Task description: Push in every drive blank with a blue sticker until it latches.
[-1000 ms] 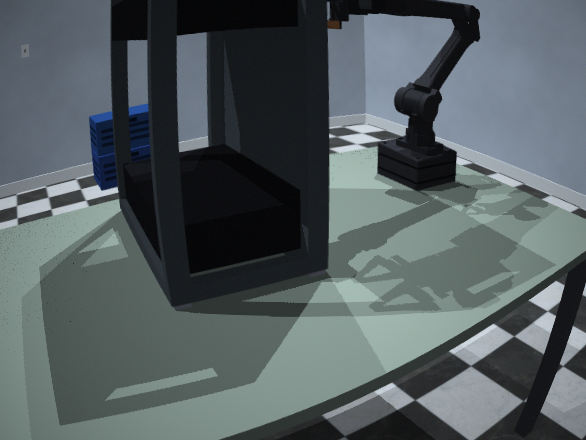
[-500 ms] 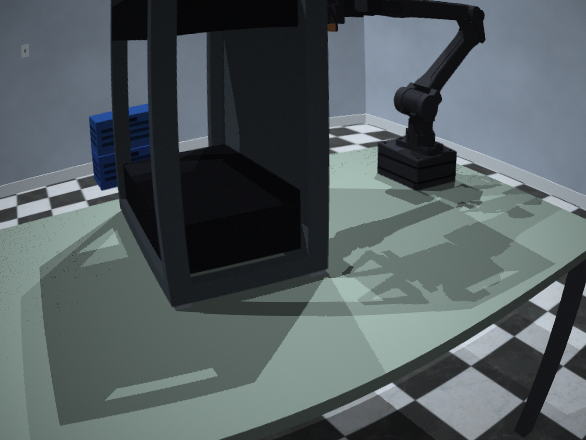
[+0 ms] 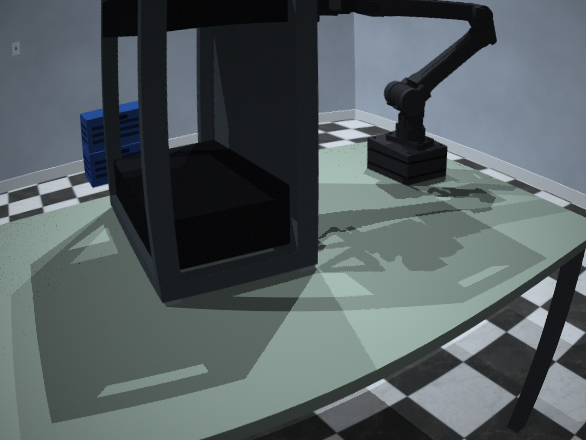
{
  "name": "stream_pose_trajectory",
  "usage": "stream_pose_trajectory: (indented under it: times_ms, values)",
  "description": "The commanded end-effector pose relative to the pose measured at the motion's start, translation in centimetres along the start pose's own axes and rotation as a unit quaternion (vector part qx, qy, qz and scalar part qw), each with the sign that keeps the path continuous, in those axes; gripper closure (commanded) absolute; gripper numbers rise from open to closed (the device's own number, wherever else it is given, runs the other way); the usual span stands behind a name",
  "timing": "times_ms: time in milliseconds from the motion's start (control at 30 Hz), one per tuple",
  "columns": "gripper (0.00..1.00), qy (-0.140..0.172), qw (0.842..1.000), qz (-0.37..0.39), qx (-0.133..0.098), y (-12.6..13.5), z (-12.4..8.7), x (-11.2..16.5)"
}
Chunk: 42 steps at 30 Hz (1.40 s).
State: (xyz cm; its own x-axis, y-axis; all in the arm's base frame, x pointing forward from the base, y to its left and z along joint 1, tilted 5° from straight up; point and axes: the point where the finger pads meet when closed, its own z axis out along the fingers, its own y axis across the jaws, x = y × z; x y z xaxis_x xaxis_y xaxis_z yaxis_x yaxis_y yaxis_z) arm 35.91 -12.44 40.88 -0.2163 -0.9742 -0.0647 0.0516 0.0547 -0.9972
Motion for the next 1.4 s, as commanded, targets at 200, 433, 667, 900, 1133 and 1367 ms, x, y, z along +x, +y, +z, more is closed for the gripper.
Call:
stream_pose_trajectory:
  times_ms: [200, 433, 667, 900, 1133, 1367]
  values:
    - [0.00, 0.013, 1.000, -0.001, 0.019, -1.2, 0.4, 5.7]
    - [0.00, 0.013, 1.000, 0.000, 0.013, -0.2, 0.4, 7.2]
    - [0.00, 0.005, 1.000, 0.001, 0.009, 0.1, 0.4, 6.8]
    - [0.00, 0.009, 1.000, 0.001, 0.010, 0.0, 0.3, 7.1]
    - [0.00, 0.009, 1.000, 0.001, 0.010, 0.0, 0.3, 7.1]
    - [0.00, 0.009, 1.000, 0.001, 0.010, 0.0, 0.3, 7.1]
